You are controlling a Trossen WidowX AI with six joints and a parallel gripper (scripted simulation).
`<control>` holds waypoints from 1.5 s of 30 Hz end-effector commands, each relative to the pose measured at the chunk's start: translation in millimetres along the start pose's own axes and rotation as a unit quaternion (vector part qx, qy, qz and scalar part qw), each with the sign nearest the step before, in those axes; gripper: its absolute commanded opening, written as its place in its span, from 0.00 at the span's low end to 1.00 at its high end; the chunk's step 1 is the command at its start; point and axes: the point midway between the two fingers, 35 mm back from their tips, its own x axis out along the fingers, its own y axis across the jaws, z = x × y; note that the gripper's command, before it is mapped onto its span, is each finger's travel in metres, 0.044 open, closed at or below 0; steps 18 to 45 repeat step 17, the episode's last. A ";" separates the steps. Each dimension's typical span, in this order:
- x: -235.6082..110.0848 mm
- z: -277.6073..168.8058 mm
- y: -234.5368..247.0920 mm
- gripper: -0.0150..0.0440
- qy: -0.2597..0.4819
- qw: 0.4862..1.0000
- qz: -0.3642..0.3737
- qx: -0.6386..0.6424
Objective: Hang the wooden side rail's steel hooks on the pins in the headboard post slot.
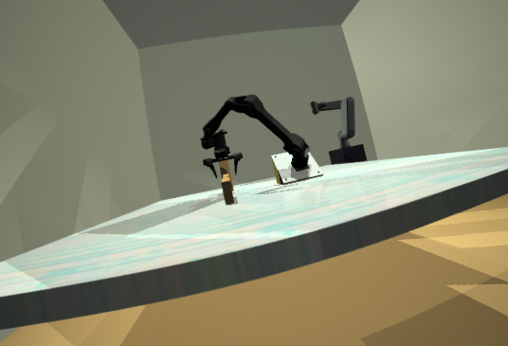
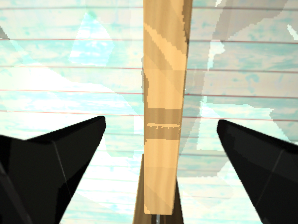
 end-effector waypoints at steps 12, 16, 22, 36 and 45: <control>0.2 15.2 -2.9 1.00 0.001 1.000 0.001 -0.008; 0.2 15.2 -2.9 1.00 0.001 1.000 0.001 -0.008; 0.2 15.2 -2.9 1.00 0.001 1.000 0.001 -0.008; 0.2 15.2 -2.9 1.00 0.001 1.000 0.001 -0.008; 0.2 15.2 -2.9 1.00 0.001 1.000 0.001 -0.008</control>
